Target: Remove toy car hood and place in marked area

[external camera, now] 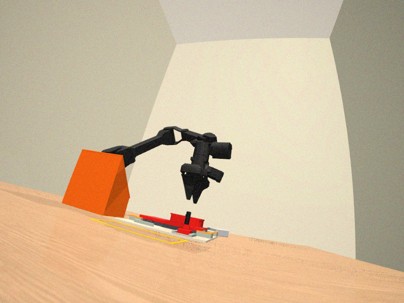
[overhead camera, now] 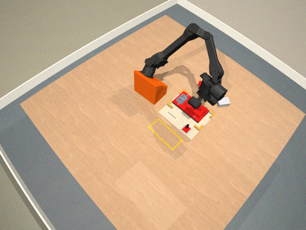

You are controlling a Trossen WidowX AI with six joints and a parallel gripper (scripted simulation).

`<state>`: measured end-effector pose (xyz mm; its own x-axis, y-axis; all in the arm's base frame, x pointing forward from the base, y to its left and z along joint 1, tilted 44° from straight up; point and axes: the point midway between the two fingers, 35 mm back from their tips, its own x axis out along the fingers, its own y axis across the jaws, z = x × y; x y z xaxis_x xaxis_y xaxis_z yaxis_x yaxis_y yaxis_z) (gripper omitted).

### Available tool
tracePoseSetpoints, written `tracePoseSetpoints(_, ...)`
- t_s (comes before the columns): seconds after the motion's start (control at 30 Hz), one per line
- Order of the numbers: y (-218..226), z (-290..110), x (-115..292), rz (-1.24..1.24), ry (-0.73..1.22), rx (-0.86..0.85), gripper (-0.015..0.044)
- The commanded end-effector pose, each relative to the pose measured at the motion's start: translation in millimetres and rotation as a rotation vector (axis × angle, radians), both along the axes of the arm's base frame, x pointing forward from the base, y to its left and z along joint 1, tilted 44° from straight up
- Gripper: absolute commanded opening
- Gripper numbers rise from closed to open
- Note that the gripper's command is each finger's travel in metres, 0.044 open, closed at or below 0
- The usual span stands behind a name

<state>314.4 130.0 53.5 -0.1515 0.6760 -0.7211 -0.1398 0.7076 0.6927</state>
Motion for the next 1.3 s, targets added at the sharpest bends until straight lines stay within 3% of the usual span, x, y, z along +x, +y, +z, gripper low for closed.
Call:
tracePoseSetpoints(0.0, 3, -2, -1, -0.002, 0.006, 0.006, 0.044)
tracePoseSetpoints(1.27, 22, -22, -6, -0.002, 0.006, 0.007, 0.044)
